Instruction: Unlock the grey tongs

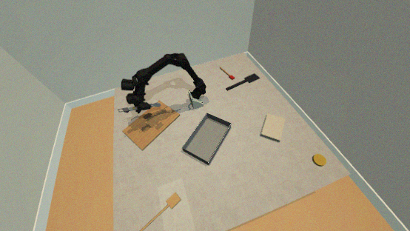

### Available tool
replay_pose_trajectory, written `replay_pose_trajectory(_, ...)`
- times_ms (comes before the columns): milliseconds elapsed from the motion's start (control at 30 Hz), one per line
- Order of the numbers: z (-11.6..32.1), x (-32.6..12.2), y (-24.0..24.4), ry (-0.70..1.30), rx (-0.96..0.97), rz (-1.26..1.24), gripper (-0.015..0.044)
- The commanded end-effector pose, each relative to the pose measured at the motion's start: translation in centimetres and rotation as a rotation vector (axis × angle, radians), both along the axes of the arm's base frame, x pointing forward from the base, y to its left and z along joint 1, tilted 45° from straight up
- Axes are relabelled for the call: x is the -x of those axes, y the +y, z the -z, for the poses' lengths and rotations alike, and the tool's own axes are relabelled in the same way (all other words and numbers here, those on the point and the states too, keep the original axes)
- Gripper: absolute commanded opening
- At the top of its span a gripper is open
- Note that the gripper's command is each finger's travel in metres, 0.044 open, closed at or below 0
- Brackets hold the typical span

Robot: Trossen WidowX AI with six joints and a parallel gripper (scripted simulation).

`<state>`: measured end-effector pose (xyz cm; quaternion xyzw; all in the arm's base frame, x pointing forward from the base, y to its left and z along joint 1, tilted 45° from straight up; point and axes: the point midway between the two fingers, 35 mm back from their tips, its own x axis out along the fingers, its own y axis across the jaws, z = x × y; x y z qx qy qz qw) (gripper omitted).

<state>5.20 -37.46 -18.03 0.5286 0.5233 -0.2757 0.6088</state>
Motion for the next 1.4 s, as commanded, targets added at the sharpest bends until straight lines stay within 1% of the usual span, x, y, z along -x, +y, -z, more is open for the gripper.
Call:
replay_pose_trajectory(0,-0.7,0.2,-0.4,-0.025,0.064,0.032,-0.015)
replay_pose_trajectory(600,-3.4,0.8,-0.9,-0.117,0.317,0.124,-0.015)
replay_pose_trajectory(1167,-7.2,1.4,0.0,-0.202,0.556,0.183,-0.015)
replay_pose_trajectory(1367,-7.5,1.5,0.1,-0.21,0.576,0.187,-0.015)
